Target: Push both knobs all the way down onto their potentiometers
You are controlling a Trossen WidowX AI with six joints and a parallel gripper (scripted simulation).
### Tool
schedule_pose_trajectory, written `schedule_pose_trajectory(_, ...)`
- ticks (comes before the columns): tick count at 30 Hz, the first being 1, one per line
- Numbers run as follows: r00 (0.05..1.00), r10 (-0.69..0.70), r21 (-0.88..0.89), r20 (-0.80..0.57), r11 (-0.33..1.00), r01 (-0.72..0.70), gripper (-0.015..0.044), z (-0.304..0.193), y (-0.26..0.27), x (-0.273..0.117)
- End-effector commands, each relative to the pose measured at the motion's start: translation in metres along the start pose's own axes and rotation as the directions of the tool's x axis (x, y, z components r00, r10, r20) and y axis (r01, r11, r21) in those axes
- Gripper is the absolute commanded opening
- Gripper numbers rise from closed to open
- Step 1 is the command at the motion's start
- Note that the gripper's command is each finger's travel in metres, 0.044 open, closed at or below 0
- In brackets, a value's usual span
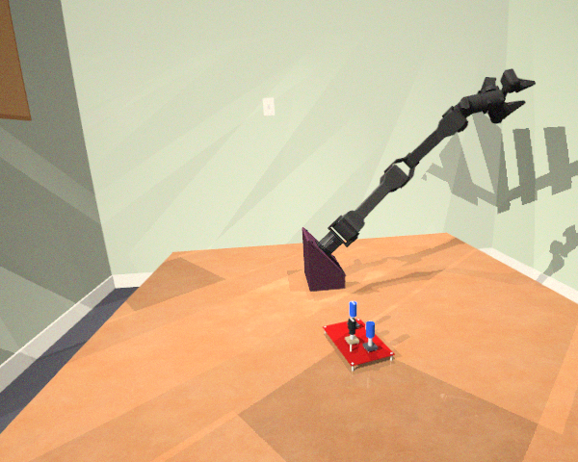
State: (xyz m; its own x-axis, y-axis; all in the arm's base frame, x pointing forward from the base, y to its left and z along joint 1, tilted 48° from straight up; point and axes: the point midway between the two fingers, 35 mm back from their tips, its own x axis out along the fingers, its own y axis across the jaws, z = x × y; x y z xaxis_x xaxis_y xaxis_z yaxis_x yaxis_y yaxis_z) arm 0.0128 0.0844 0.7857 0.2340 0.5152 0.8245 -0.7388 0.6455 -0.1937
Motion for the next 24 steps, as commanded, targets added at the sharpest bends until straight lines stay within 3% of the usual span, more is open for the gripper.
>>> schedule_pose_trajectory(1,1.0,-0.001,0.002,0.0,1.0,0.001,0.0374,0.0,0.0,0.0)
schedule_pose_trajectory(8,0.999,-0.053,0.056,-0.005,0.997,0.053,0.019,-0.011,-0.024,-0.003)
schedule_pose_trajectory(15,0.971,-0.221,0.164,-0.094,0.958,0.235,0.0006,-0.057,-0.096,-0.009)
schedule_pose_trajectory(24,0.907,-0.371,0.123,-0.197,0.909,0.399,0.0,-0.114,-0.174,-0.027)
